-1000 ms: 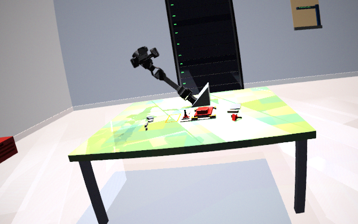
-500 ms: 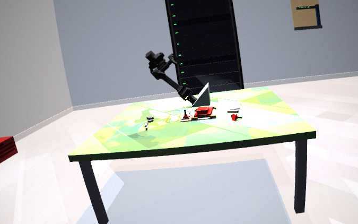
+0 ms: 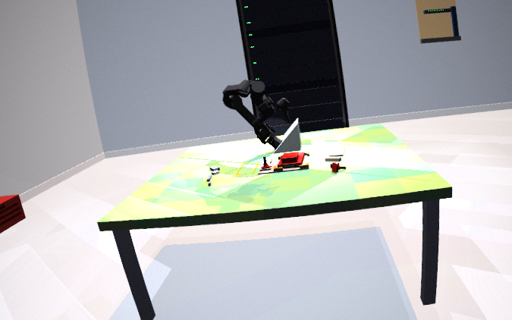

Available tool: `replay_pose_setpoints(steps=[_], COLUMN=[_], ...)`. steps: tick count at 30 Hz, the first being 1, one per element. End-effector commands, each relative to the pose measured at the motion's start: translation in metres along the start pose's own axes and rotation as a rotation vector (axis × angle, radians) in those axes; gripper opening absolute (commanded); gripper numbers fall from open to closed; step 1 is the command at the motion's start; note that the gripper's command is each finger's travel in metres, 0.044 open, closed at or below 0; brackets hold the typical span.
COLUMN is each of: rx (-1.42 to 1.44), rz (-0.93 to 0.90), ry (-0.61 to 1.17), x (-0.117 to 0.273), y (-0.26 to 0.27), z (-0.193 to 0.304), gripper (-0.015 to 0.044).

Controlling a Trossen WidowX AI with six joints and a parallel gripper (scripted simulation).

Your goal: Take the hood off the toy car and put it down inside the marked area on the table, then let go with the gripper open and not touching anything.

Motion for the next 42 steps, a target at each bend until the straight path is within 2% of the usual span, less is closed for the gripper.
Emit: replay_pose_setpoints(steps=[1,7,9,42], rx=[-0.02,-0.008,-0.001,-0.001], rz=[0.151,0.486,0.529,0.529], ry=[0.145,0.329,0.342,0.342], x=[-0.026,-0.061,-0.064,-0.083], y=[0.009,0.019,0.019,0.008], z=[0.024,0.065,0.069,0.073], gripper=[0.044,0.044,0.044,0.044])
Point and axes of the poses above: the point midway between the two fingers, 35 mm back from their tips, its own x axis back along the fingers, its own y axis across the jaws, z = x × y, the point moved 5 cm from there along x, back along the fingers, and after that the axes turned 3 degrees about x, right-handed, at the moved point
